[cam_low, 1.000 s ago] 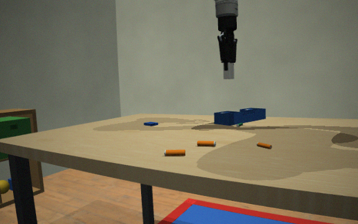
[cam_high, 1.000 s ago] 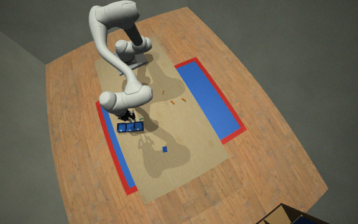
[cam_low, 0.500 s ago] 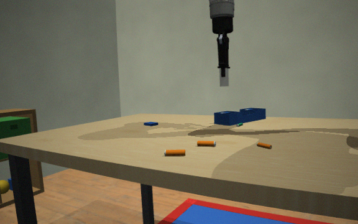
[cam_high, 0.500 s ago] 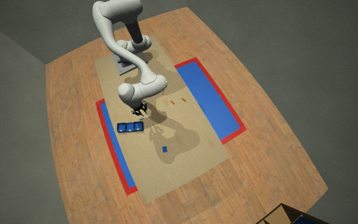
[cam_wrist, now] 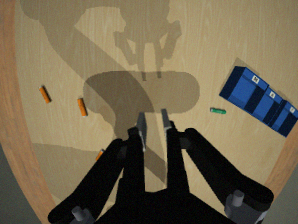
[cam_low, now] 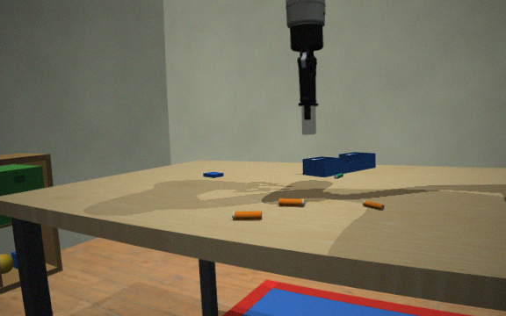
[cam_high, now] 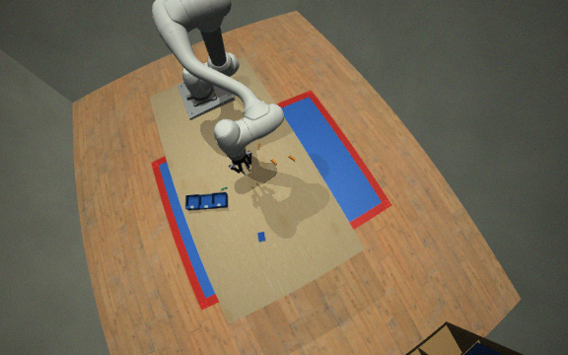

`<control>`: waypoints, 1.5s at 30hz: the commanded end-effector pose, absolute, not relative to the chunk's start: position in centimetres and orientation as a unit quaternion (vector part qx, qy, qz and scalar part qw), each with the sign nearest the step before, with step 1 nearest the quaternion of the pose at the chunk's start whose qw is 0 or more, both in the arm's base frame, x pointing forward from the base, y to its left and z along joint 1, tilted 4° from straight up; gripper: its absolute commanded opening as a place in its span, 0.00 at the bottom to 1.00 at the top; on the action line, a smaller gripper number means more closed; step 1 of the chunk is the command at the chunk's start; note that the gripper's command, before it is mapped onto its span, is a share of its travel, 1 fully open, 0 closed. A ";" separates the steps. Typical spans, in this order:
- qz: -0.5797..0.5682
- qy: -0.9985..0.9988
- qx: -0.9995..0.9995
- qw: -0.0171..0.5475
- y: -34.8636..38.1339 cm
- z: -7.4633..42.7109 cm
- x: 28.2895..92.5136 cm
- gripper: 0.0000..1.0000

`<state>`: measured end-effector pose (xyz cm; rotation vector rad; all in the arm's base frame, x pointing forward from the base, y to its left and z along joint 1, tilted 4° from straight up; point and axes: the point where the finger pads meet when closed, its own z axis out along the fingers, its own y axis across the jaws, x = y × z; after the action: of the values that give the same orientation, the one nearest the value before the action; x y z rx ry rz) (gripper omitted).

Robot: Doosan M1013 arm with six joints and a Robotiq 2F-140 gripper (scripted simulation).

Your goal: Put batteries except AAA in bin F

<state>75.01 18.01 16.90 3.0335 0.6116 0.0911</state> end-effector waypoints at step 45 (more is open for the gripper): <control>0.029 0.197 0.980 0.025 35.5 10.6 69.1 0.26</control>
<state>68.74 35.59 10.60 3.0310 0.6100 0.0832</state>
